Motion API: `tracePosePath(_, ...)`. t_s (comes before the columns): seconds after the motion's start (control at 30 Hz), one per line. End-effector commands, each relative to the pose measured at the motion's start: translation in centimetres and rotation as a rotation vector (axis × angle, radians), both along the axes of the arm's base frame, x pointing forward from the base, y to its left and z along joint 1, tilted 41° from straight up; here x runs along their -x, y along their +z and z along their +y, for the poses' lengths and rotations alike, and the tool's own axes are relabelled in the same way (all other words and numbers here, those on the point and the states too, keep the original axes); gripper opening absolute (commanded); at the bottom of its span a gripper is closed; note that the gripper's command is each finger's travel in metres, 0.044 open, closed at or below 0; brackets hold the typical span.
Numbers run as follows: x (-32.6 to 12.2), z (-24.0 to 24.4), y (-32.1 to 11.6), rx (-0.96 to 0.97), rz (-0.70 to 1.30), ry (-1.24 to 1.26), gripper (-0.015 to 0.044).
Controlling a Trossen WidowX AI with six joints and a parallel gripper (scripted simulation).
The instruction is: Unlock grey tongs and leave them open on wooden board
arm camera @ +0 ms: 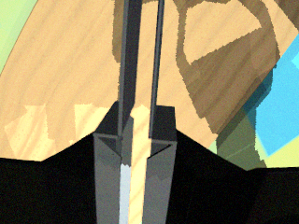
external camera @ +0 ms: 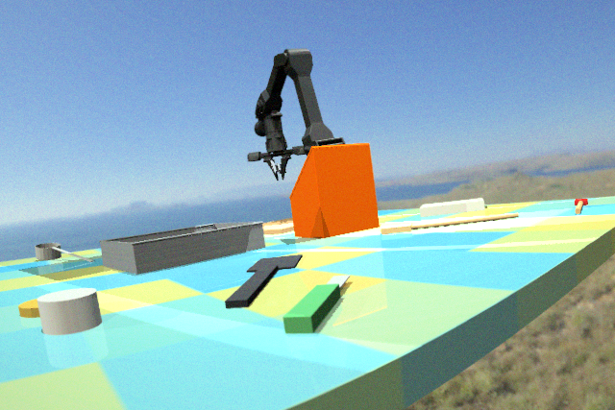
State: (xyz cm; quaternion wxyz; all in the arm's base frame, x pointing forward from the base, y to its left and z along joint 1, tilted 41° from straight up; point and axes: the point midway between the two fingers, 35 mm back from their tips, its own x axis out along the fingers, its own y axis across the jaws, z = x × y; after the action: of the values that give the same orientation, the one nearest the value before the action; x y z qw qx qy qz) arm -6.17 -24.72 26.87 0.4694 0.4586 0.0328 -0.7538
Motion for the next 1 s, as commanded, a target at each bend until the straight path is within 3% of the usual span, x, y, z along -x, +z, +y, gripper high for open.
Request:
tracePosePath(0.0, 0.1, -0.4, -0.3, 0.036, 0.071, -0.005, -0.015)
tracePosePath(0.97, -1.2, -0.9, -1.2, 0.457, 0.426, -0.208, -0.015)
